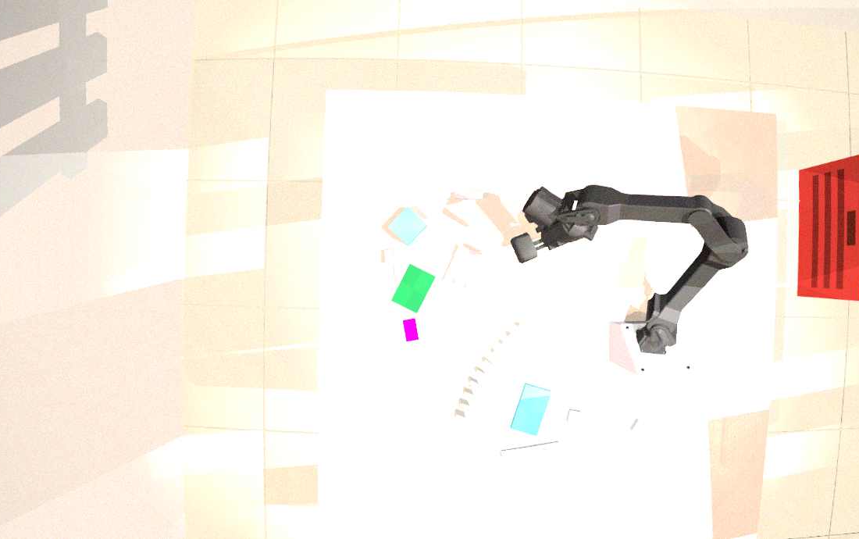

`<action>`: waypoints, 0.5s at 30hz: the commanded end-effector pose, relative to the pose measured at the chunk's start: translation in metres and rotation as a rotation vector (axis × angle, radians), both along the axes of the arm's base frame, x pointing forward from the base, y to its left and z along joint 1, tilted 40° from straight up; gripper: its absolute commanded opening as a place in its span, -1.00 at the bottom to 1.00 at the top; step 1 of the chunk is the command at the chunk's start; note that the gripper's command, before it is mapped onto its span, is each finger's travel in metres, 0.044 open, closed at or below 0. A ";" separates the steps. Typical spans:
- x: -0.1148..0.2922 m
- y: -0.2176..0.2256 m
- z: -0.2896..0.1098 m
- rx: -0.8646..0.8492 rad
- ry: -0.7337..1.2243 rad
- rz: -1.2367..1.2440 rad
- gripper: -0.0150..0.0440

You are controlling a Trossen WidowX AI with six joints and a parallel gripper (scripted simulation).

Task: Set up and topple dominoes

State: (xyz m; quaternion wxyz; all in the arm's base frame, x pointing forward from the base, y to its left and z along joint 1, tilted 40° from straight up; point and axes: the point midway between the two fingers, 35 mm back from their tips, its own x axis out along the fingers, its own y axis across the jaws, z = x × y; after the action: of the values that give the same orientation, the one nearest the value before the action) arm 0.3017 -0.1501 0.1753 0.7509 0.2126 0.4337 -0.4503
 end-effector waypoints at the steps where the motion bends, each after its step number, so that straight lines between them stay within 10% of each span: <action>1: -0.006 0.013 0.025 -0.152 0.000 -0.181 1.00; 15: 0.001 -0.020 -0.014 -0.154 0.000 -0.181 1.00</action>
State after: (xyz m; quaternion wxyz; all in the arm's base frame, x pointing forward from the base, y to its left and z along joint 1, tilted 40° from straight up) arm 0.3043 -0.1551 0.1869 0.7300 0.1983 0.3624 -0.5445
